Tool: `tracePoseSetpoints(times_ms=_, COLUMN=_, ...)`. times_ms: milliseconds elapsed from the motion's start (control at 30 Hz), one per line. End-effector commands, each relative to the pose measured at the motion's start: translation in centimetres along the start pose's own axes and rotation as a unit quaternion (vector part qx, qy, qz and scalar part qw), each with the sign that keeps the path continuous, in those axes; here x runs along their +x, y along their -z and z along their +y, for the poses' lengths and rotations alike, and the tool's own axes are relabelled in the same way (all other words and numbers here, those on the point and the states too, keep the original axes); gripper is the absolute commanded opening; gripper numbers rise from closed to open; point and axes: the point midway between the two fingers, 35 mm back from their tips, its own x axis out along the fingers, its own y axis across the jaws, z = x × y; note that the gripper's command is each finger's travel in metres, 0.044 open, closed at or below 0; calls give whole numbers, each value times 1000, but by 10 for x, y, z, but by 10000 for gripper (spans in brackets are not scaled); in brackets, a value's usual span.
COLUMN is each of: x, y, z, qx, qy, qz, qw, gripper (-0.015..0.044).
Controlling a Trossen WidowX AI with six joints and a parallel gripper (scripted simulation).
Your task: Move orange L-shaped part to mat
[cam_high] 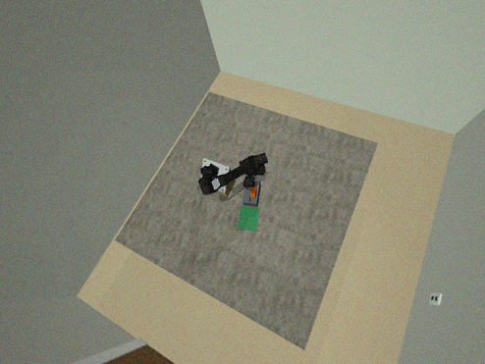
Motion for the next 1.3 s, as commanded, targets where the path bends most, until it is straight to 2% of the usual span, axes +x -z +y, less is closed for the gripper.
tracePoseSetpoints(times_ms=0, x=-5, y=1, z=-1, qx=2, qy=-1, qz=2, qw=1000, gripper=180)
tracePoseSetpoints(times_ms=867, x=-1, y=2, z=-1, qx=-1, qy=1, qz=4, qw=1000, gripper=180)
tracePoseSetpoints(times_ms=900, x=-1, y=2, z=-2, qx=8, qy=1, qz=4, qw=1000, gripper=206)
tracePoseSetpoints(times_ms=1000, x=-2, y=-1, z=-9, qx=87, qy=0, qz=3, qw=996, gripper=280)
tracePoseSetpoints(times_ms=1133, x=-3, y=-5, z=-29, qx=291, qy=-1, qz=2, qw=957, gripper=280)
tracePoseSetpoints(times_ms=1267, x=-4, y=-9, z=-52, qx=503, qy=0, qz=2, qw=864, gripper=280)
